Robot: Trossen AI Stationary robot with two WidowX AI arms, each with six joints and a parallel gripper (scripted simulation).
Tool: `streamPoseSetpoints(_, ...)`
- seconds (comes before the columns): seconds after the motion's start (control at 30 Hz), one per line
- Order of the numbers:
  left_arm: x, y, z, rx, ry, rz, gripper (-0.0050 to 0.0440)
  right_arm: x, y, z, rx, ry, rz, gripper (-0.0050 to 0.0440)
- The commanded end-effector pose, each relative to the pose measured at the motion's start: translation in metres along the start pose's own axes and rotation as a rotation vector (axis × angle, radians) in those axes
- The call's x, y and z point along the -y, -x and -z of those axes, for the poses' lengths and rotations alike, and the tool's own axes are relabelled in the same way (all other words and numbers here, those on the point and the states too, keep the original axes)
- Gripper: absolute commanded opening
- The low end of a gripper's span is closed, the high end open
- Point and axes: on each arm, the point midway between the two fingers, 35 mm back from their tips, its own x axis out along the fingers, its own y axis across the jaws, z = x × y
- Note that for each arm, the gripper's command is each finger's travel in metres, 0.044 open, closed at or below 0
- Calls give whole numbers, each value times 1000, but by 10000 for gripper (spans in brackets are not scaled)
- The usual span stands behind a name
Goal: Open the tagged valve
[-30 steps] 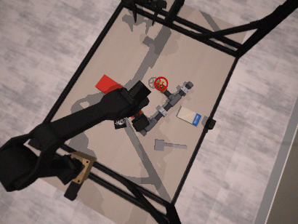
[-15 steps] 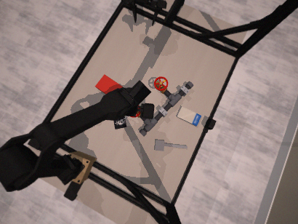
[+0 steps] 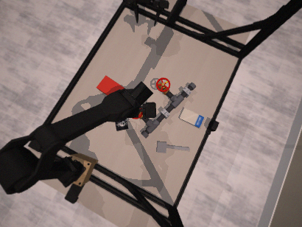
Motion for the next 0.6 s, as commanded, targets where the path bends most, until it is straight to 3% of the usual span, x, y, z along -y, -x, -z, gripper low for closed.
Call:
streamPoseSetpoints(0.0,0,0,0,0,-3,0,264,0,0,0,0,0,0,400)
streamPoseSetpoints(0.13,0,0,0,0,-3,0,360,0,0,0,0,0,0,400)
streamPoseSetpoints(0.2,0,0,0,0,-3,0,360,0,0,0,0,0,0,400)
streamPoseSetpoints(0.27,0,0,0,0,-3,0,400,0,0,0,0,0,0,400)
streamPoseSetpoints(0.4,0,0,0,0,-65,0,400,0,0,0,0,0,0,400)
streamPoseSetpoints(0.57,0,0,0,0,-442,0,400,0,0,0,0,0,0,400)
